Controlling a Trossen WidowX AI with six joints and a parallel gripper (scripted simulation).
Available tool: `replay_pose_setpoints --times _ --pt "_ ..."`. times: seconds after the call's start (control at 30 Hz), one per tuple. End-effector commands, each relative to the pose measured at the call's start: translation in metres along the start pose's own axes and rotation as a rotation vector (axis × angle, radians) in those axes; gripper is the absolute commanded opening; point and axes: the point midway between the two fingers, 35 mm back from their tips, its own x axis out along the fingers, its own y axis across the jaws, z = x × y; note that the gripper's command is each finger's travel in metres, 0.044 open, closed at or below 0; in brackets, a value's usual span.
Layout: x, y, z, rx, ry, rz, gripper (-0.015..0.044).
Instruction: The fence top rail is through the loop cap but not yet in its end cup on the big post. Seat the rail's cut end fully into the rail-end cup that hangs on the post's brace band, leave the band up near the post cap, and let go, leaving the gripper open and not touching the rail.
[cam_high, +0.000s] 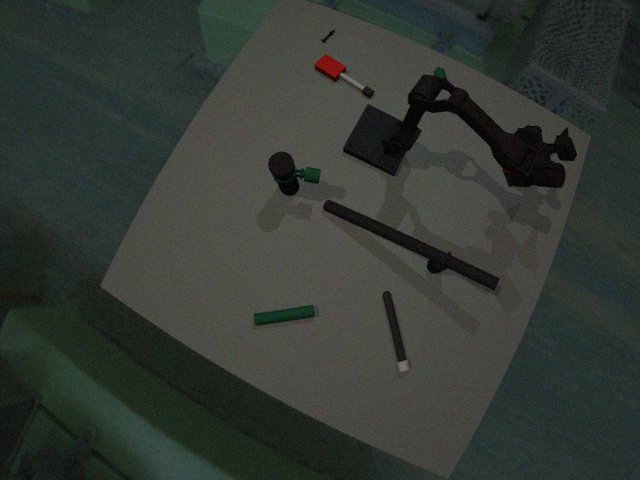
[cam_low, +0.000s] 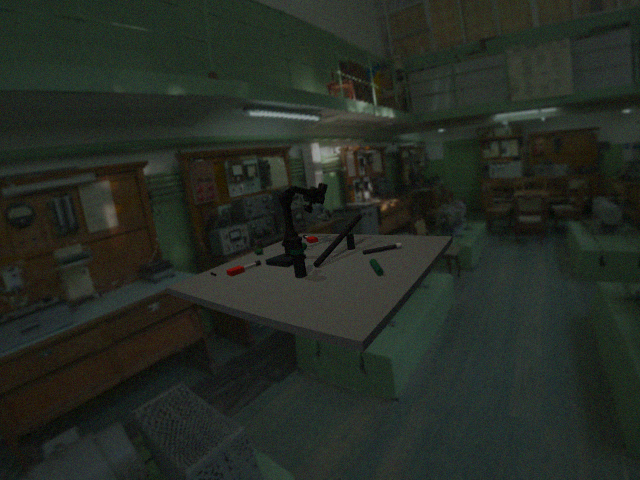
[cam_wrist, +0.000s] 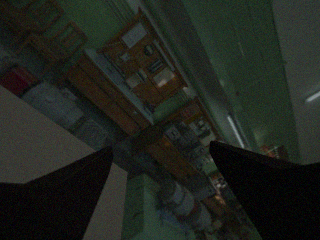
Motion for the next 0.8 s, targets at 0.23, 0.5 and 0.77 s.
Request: replay_pose_setpoints --times 0.23,0.5,0.77 --pt "-0.1 -0.004 -0.046 0.388 0.446 -0.183 0.044" --pt "-0.237 0.024 -0.056 0.87 0.917 -0.562 0.044" --pt "-0.355 0.086 -0.008 1.315 1.282 -1.102 0.044"
